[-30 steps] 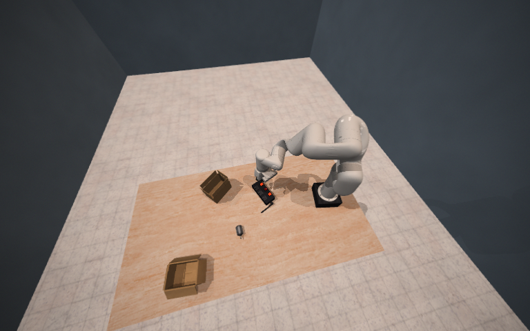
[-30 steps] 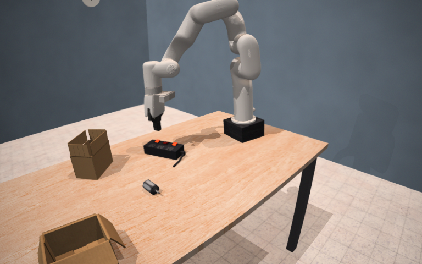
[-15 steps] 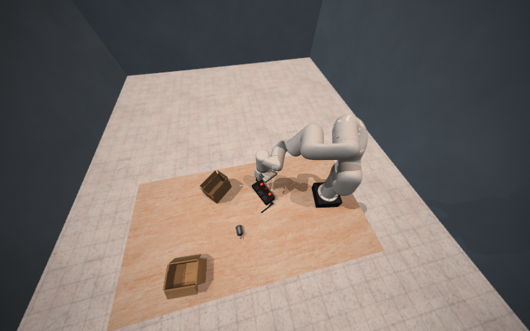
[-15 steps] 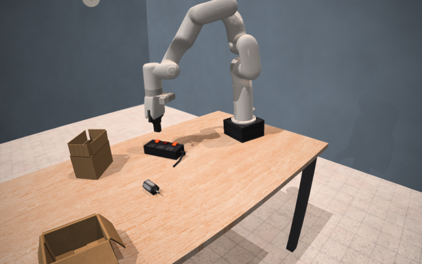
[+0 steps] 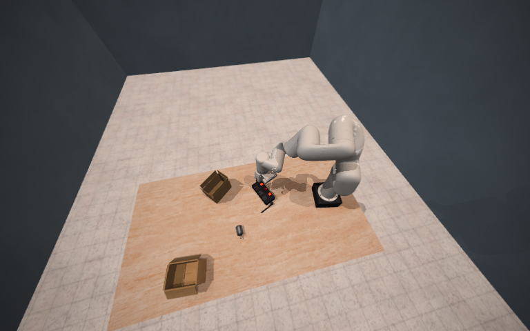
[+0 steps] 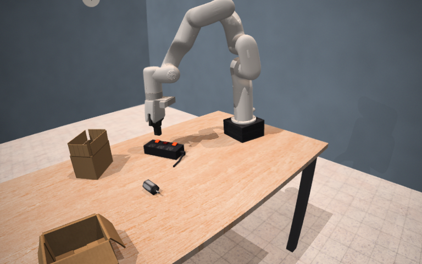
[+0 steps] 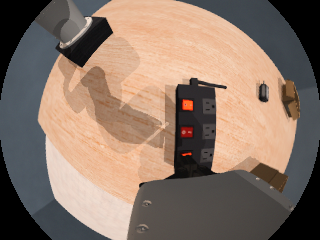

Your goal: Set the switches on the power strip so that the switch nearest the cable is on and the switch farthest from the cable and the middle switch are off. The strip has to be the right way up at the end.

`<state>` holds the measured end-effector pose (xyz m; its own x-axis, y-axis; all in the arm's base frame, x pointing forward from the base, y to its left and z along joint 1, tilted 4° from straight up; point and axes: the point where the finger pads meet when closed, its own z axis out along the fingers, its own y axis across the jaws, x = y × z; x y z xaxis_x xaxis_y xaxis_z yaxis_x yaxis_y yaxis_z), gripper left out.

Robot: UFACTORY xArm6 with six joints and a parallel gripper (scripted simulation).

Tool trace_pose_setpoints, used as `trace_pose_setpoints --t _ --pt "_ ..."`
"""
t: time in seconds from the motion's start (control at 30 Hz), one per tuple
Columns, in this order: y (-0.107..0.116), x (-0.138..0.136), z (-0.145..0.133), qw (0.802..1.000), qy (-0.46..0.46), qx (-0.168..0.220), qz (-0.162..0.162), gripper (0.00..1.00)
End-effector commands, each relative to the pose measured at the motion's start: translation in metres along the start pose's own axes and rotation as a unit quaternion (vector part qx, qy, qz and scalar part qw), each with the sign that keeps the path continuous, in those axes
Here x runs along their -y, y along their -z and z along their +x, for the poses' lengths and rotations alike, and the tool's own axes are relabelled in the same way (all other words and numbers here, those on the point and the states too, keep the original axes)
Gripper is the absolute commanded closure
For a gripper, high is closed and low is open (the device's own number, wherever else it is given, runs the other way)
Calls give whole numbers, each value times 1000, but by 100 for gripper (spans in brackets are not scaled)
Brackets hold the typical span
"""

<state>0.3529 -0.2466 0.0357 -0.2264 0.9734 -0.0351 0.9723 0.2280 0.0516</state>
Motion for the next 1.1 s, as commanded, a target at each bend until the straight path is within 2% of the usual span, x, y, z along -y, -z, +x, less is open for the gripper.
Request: trace_pose_setpoints --t 0.0,0.57,1.07 --pt "-3 -1 -1 1000 0 1 -1 100" --pt "-17 -1 -1 1000 0 1 -1 100" --pt "-19 -1 -1 1000 0 1 -1 100"
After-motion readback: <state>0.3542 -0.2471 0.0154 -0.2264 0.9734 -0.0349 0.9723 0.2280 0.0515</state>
